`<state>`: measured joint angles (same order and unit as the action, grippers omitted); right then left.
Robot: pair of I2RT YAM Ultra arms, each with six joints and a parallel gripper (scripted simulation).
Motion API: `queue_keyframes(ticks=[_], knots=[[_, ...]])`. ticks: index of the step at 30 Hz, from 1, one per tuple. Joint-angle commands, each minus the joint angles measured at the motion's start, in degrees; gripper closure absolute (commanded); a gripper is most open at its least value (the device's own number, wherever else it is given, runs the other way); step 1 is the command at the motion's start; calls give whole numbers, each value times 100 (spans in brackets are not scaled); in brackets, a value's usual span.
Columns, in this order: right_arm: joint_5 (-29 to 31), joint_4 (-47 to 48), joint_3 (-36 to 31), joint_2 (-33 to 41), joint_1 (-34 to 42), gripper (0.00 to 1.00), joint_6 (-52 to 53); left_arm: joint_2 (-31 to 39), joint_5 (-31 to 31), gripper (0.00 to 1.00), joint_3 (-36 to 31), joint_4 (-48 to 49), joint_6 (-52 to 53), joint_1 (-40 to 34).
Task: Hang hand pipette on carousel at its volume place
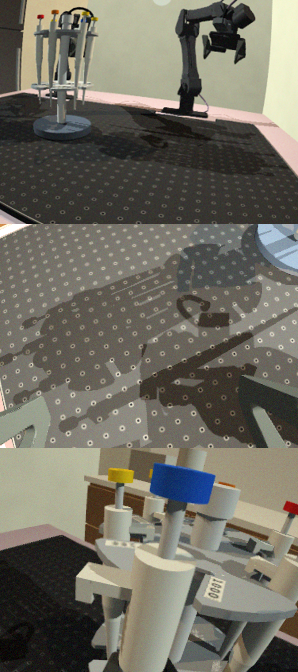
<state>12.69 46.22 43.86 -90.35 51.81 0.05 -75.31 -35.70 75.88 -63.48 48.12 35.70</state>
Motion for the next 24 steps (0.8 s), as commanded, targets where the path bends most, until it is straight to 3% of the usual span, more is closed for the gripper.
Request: queue_keyframes(ticks=[1, 24], knots=[[-106, 170, 287, -66, -108, 88, 30, -8, -118, 0, 87, 66, 41, 53], [-129, 159, 382, 0, -135, 88, 38, -8, -118, 0, 87, 66, 41, 53]])
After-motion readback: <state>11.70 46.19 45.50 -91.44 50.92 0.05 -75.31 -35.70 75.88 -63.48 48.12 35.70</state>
